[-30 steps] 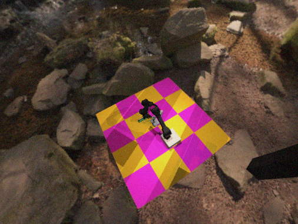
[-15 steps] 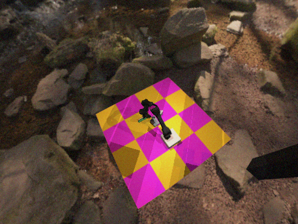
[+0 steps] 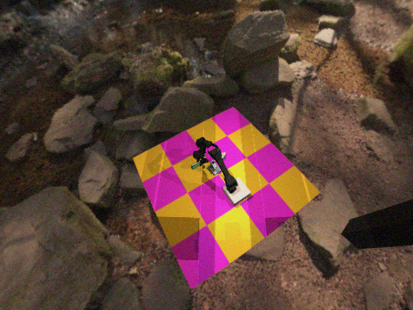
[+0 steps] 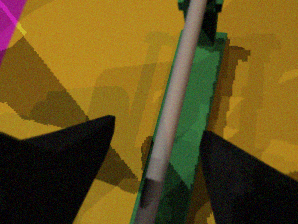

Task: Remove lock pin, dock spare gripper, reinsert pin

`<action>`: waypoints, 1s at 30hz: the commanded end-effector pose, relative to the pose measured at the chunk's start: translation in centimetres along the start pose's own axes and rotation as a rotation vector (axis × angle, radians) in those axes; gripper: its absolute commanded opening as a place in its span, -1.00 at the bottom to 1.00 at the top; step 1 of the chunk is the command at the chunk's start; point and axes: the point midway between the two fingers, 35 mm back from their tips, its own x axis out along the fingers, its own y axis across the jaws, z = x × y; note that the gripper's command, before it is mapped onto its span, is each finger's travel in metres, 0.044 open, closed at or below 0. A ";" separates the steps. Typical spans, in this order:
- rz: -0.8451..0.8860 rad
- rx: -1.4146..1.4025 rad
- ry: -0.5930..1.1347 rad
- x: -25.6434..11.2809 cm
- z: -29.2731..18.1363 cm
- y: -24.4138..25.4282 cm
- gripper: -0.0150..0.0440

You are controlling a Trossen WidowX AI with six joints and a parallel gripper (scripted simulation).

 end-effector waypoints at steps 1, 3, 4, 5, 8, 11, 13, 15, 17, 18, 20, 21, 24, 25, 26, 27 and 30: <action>-0.001 -0.001 0.000 -0.2 0.1 0.1 0.67; 0.000 0.000 0.000 -0.8 0.5 0.3 0.84; 0.000 0.000 0.000 -1.0 0.6 0.4 0.93; 0.006 0.004 -0.001 -1.0 0.7 0.5 1.00; 0.018 0.011 -0.002 -1.2 0.8 0.8 1.00; 0.030 0.019 -0.003 -1.4 1.0 1.2 1.00; 0.037 0.023 -0.003 -1.6 1.1 1.4 1.00; 0.044 0.028 -0.004 -1.7 1.2 1.6 1.00; 0.052 0.032 -0.004 -1.9 1.3 1.9 1.00; 0.055 0.034 -0.005 -2.0 1.4 1.9 1.00; 0.062 0.038 -0.005 -2.1 1.5 2.2 1.00; 0.066 0.041 -0.006 -2.2 1.6 2.3 1.00; 0.077 0.048 -0.006 -2.5 1.7 2.6 1.00; 0.081 0.050 -0.007 -2.6 1.8 2.7 1.00; 0.084 0.052 -0.007 -2.6 1.8 2.8 1.00; 0.089 0.055 -0.007 -2.7 1.9 3.0 1.00; 0.099 0.061 -0.008 -3.0 2.1 3.3 1.00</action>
